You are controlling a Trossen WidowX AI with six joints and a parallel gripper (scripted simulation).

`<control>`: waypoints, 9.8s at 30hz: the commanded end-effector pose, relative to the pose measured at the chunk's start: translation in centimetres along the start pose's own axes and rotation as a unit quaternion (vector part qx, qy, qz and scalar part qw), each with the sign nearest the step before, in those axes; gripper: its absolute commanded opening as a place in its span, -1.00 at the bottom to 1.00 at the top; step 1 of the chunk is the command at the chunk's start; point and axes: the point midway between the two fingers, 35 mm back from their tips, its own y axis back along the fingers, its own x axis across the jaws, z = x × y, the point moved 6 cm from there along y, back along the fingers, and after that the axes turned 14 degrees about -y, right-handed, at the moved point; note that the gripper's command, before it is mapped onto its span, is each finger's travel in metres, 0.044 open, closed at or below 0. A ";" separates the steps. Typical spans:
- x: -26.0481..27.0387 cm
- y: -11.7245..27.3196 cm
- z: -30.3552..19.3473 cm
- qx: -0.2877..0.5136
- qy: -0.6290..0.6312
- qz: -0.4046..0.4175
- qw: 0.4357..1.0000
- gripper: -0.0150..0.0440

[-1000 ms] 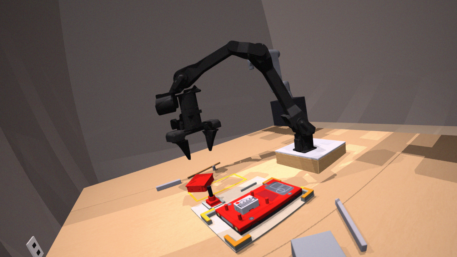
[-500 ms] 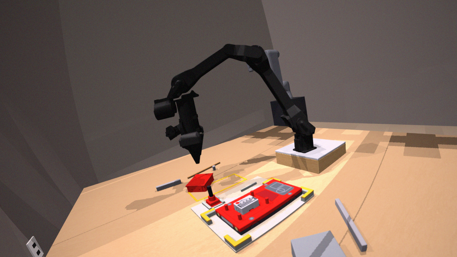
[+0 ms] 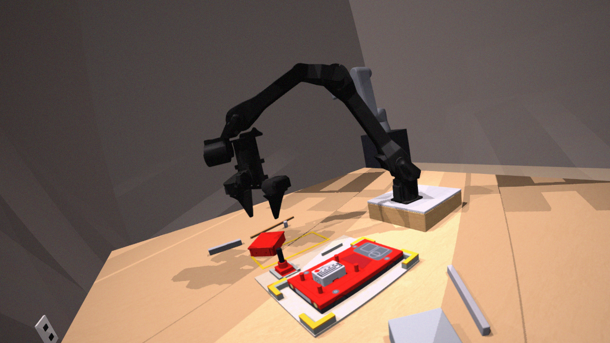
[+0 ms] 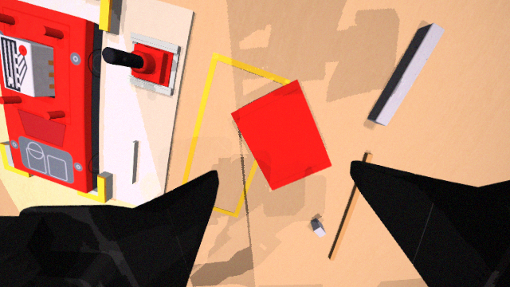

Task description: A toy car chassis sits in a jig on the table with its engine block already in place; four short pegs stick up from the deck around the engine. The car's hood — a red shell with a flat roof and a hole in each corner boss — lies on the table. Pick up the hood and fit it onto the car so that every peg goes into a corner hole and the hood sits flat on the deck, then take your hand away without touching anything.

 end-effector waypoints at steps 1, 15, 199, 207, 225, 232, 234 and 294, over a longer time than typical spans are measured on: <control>-0.6 -0.6 0.4 -0.002 0.189 -0.005 0.982 1.00; -0.6 -0.6 0.5 -0.002 0.189 -0.005 0.982 1.00; 13.4 2.1 4.6 -0.006 -0.013 0.003 1.000 -0.49; 17.6 2.1 4.7 -0.006 -0.074 0.005 0.997 -0.49; 25.8 2.1 3.9 -0.005 -0.199 0.010 0.980 -0.49; 25.7 1.6 3.9 -0.005 -0.199 0.010 0.980 -0.49; 25.7 1.0 3.9 -0.005 -0.199 0.010 0.980 -0.49; 26.0 -3.8 4.0 -0.005 -0.199 0.010 0.980 -0.49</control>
